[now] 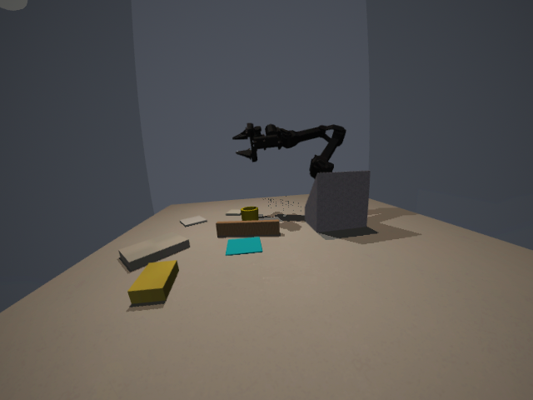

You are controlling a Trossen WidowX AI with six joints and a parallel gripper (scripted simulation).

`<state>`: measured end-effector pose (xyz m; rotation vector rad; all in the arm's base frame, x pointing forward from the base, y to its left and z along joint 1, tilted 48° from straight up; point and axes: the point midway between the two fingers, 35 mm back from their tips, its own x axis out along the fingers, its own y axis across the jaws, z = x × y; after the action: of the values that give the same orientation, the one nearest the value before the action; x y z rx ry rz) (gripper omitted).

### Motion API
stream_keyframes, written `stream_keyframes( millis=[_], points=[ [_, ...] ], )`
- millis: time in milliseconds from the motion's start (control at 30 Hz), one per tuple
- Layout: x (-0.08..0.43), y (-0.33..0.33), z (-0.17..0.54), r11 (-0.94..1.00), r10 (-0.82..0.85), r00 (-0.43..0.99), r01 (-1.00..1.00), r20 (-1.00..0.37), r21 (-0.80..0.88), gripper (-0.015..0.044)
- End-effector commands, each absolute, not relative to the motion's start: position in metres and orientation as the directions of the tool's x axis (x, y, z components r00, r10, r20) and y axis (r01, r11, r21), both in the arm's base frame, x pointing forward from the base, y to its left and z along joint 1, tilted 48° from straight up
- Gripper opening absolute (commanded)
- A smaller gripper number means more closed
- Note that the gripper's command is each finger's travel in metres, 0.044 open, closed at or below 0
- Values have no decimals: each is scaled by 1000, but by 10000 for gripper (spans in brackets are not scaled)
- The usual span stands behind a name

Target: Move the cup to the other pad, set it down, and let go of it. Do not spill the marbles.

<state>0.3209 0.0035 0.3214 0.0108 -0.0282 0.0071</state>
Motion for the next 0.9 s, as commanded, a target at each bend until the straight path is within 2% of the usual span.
stream_keyframes(
  millis=[0, 67, 133, 267, 400, 533, 633, 733, 867],
  points=[
    [323, 3, 318, 1000, 3, 1000, -3, 14, 4, 374],
    [334, 2, 292, 998, -30, 994, 25, -103, -51, 321],
    [346, 1, 250, 987, -82, 957, 40, -277, -156, 269],
    [350, -1, 171, 919, -204, 793, -47, -574, -391, 167],
    [334, -8, 109, 771, -359, 553, -278, -752, -572, 167],
    [308, -19, 68, 544, -536, 302, -591, -789, -596, 167],
    [290, -27, 51, 342, -670, 146, -810, -728, -477, 167],
    [286, -28, 45, 249, -727, 92, -888, -680, -386, 167],
    [286, -28, 44, 243, -731, 89, -893, -677, -379, 167]
  ],
)
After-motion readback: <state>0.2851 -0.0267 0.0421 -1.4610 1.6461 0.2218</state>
